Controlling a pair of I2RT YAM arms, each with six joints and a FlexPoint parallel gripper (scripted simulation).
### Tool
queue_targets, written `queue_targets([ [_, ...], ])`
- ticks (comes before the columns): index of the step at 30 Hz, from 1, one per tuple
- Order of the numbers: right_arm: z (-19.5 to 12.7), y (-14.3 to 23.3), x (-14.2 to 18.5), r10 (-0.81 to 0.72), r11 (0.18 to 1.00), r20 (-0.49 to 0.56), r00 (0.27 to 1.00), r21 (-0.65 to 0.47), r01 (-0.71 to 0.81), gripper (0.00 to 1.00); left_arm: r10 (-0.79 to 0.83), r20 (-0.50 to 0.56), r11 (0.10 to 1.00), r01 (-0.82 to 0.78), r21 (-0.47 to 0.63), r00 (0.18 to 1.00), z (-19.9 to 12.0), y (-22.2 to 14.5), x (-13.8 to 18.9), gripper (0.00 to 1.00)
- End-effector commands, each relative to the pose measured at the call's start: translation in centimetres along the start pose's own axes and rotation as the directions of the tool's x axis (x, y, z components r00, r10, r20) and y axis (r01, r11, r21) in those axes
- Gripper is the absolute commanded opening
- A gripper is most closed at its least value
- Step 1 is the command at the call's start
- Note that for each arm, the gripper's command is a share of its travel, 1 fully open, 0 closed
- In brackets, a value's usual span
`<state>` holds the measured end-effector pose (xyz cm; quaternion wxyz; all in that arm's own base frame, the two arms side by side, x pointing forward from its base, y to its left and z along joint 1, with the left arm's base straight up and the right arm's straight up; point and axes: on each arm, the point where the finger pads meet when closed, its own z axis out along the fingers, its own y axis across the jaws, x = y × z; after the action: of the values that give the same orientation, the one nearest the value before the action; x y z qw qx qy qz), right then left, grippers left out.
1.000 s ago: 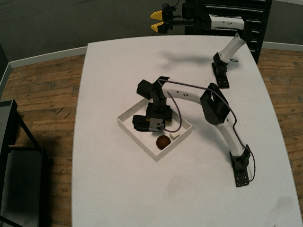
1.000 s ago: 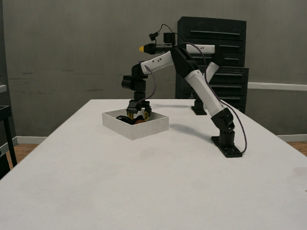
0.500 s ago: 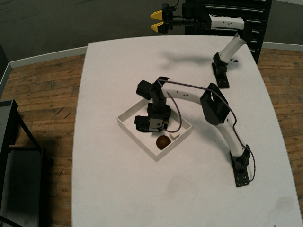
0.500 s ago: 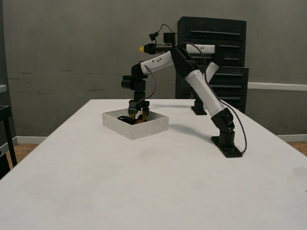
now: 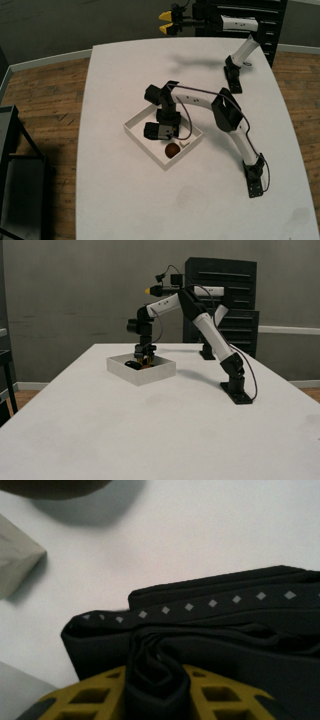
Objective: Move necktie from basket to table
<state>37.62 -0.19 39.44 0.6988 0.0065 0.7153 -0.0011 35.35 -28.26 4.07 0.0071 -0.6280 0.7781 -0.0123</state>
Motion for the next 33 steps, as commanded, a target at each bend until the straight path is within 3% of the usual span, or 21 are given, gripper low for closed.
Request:
queue_targets([
  [1, 0.0, 0.0, -0.1, 0.000, 1.000, 0.003, 1.000, 0.000, 0.000, 1.00, -0.006, 0.006, 1.000, 0.007, -0.030, 1.000, 0.6, 0.2, -0.3, 0.22],
  [13, 0.0, 0.0, -0.1, 0.000, 1.000, 0.003, 1.000, 0.000, 0.000, 1.00, -0.006, 0.007, 0.999, 0.006, -0.039, 1.000, 0.6, 0.4, -0.3, 0.07],
  [23, 0.0, 0.0, -0.1, 0.000, 1.000, 0.003, 1.000, 0.000, 0.000, 1.00, -0.004, 0.010, 0.998, 0.004, -0.063, 1.000, 0.9, 1.0, -0.4, 0.07],
  [33, 0.0, 0.0, -0.1, 0.000, 1.000, 0.003, 1.000, 0.000, 0.000, 1.00, -0.004, 0.010, 0.998, 0.004, -0.063, 1.000, -2.0, 0.8, -0.3, 0.07],
])
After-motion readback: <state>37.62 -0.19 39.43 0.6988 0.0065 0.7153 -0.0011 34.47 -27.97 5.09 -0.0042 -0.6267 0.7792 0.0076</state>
